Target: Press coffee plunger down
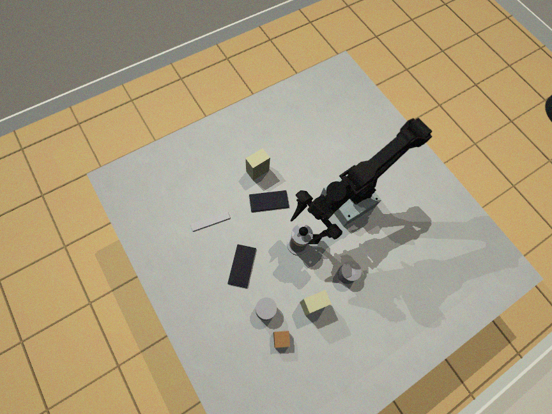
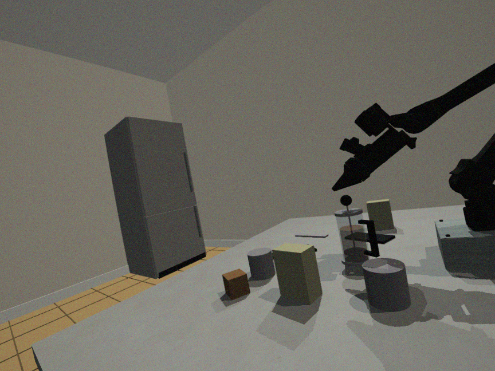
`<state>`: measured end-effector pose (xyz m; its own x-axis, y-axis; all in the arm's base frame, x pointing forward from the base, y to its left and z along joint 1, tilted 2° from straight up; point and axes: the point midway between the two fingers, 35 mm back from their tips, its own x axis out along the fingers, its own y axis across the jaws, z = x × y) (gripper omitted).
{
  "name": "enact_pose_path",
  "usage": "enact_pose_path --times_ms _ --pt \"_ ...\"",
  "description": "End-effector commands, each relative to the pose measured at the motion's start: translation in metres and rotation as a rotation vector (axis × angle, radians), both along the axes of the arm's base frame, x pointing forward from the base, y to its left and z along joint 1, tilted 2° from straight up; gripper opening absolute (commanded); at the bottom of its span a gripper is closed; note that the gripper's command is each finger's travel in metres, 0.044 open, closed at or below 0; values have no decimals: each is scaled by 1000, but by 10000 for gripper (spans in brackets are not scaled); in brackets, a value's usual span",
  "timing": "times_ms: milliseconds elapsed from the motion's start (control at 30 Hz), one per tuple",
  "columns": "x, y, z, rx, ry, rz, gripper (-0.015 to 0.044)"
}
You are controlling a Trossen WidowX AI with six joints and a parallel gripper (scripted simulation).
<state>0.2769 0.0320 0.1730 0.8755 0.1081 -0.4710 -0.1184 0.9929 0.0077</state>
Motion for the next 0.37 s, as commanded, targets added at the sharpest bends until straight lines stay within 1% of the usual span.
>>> enact_pose_path --times_ms 0,333 --pt "-16 -2 40 5 -18 3 440" --pt "-17 -2 38 5 -17 3 440"
